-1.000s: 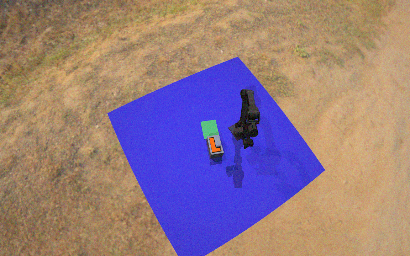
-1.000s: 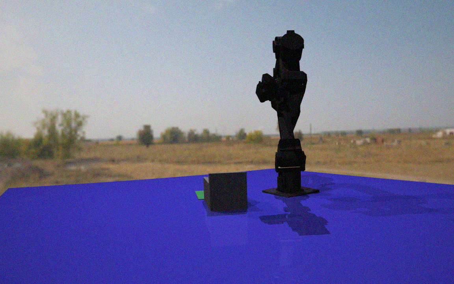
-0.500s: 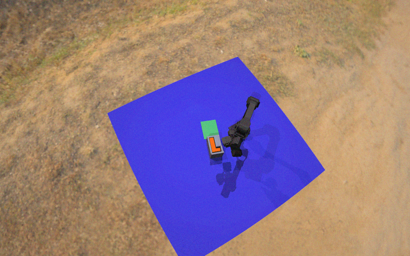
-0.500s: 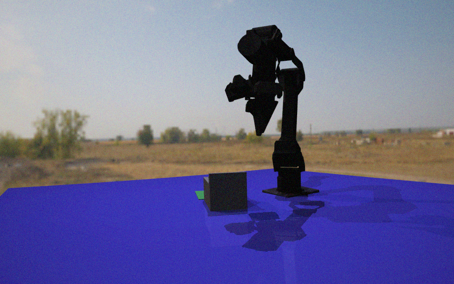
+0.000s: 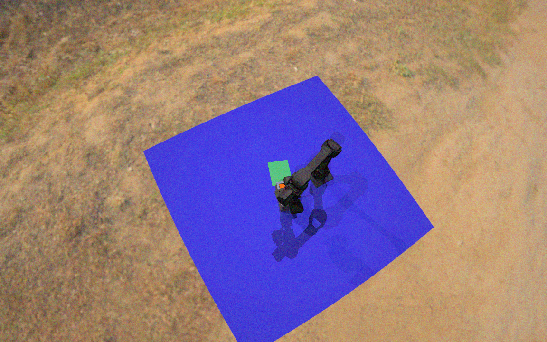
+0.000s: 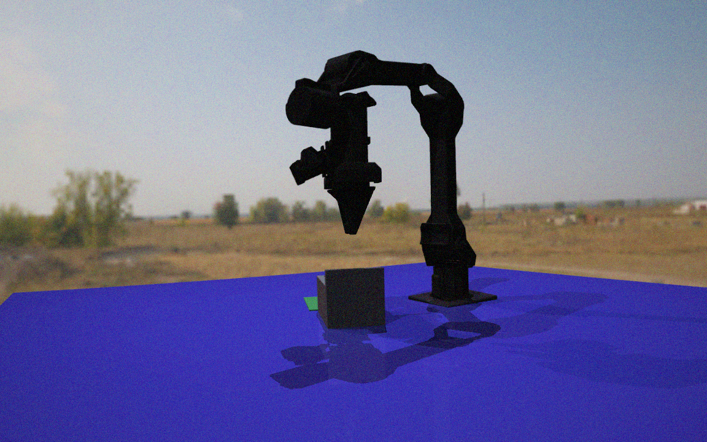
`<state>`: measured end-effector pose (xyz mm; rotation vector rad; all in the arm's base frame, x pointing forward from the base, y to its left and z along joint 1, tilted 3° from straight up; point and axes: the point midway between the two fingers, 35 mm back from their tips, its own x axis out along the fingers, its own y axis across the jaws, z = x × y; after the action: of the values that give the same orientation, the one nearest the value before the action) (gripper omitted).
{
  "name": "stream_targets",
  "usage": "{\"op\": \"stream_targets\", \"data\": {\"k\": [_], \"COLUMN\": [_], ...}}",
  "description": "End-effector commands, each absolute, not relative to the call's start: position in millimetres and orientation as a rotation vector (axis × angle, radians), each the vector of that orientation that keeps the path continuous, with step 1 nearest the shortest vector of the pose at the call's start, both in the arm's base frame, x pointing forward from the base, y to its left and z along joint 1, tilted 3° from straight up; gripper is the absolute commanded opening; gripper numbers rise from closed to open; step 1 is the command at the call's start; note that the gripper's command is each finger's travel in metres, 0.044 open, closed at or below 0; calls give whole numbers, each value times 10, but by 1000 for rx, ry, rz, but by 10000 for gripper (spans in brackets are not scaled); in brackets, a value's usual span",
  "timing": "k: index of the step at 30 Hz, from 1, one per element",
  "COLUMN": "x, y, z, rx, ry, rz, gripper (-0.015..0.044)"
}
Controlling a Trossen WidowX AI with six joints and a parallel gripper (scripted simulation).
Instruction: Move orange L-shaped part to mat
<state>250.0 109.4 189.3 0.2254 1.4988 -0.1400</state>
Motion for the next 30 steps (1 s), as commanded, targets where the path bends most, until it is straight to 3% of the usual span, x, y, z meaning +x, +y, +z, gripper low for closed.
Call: {"op": "stream_targets", "data": {"k": [1, 6, 30], "x": [2538, 2544, 2562], "y": [1103, 1117, 1131], "z": [1670, 1209, 919], "rx": [218, 218, 218], "ry": [1511, 1511, 1511], "rz": [-133, -133, -133], "gripper": [180, 180, 180]}}
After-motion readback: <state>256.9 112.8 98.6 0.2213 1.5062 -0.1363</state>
